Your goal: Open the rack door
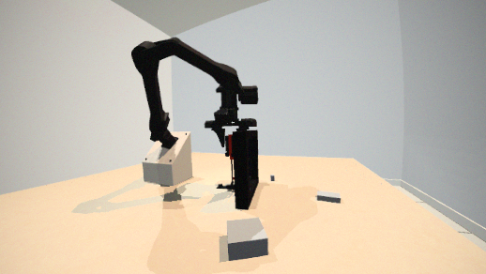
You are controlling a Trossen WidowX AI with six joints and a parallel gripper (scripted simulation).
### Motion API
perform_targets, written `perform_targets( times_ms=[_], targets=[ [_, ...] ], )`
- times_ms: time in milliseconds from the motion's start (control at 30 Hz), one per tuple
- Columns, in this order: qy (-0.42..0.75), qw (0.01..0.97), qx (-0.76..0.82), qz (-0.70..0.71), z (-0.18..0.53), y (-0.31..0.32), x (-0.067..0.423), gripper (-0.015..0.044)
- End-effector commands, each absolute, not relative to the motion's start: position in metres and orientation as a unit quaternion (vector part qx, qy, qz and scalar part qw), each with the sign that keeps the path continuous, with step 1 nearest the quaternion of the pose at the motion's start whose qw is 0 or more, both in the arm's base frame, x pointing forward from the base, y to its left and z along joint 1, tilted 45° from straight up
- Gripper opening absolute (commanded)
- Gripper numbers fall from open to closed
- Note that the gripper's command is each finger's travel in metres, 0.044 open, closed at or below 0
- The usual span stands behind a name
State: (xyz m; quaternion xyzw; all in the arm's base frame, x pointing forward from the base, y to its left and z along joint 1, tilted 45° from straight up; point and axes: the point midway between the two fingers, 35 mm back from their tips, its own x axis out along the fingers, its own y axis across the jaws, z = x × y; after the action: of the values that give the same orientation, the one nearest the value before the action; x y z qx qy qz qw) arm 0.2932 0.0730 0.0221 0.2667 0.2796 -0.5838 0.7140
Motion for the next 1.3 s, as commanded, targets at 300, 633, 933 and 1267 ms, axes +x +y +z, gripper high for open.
perform_targets(
  times_ms=[300, 633, 933, 1267],
  targets=[
    [0.270, 0.712, 0.275, -0.587, 0.0226, 0.0697, 0.2963, 0.0267],
    [0.270, 0.712, 0.275, -0.587, 0.0226, 0.0697, 0.2963, 0.0200],
    [0.270, 0.712, 0.275, -0.587, 0.0226, 0.0697, 0.2963, 0.0140],
    [0.270, 0.712, 0.275, -0.587, 0.0226, 0.0697, 0.2963, 0.0074]
  ],
)
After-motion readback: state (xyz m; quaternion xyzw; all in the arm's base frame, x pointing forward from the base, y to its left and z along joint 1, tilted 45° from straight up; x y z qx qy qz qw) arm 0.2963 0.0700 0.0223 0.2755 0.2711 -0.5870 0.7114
